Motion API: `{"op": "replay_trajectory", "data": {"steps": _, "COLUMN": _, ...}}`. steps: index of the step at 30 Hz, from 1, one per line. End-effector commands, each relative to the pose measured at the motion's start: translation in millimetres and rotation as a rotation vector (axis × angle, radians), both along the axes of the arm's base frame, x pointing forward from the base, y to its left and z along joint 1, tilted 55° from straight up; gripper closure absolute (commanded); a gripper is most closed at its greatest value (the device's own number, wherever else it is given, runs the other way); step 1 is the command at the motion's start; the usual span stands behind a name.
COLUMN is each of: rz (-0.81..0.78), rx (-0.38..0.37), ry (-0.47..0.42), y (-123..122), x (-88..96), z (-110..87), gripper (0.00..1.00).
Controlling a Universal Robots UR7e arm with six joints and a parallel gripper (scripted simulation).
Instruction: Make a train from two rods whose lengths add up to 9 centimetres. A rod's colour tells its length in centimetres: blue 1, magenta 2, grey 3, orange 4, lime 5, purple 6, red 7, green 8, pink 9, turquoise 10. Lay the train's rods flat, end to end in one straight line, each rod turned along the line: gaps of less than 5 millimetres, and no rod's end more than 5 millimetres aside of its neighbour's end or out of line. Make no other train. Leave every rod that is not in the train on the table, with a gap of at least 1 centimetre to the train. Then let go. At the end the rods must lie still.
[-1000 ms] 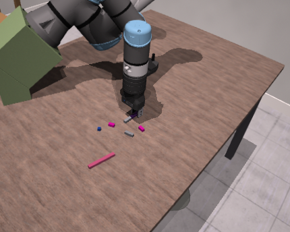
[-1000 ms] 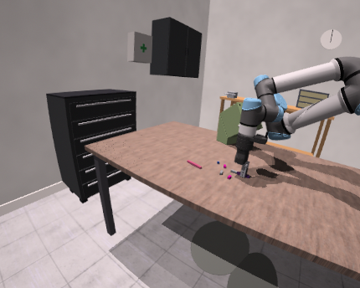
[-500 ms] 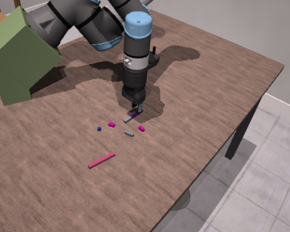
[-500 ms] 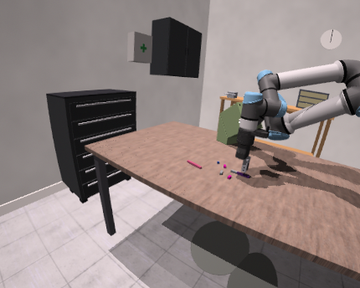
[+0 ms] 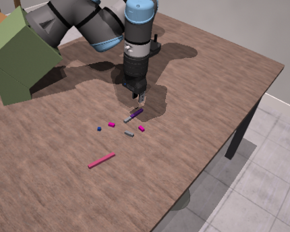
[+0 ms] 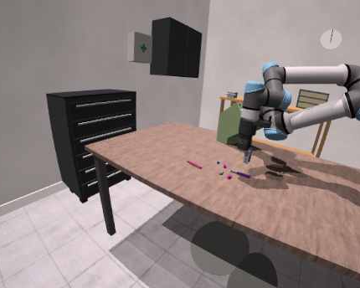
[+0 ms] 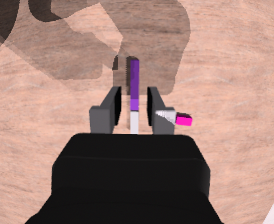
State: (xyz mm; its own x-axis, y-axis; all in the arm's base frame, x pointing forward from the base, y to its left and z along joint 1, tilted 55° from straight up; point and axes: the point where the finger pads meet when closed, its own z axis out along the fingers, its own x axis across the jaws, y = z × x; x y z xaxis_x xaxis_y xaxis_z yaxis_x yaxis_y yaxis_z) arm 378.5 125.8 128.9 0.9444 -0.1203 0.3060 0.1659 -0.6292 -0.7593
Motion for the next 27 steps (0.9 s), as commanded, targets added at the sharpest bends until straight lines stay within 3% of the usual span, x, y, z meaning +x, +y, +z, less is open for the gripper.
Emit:
{"op": "replay_trajectory", "data": {"steps": 1, "rz": 0.000, "rx": 0.000, "ry": 0.000, "y": -6.3, "x": -2.4, "z": 4.7, "gripper": 0.46}}
{"op": "replay_trajectory", "data": {"steps": 16, "rz": 0.000, "rx": 0.000, "ry": 0.000, "y": -15.4, "x": -5.7, "z": 11.5, "gripper": 0.46}}
{"op": "replay_trajectory", "data": {"steps": 17, "rz": 0.000, "rx": 0.000, "ry": 0.000, "y": -15.4, "x": -5.7, "z": 11.5, "gripper": 0.00}}
{"op": "replay_trajectory", "data": {"steps": 27, "rz": 0.000, "rx": 0.000, "ry": 0.000, "y": -15.4, "x": -5.7, "z": 11.5, "gripper": 0.00}}
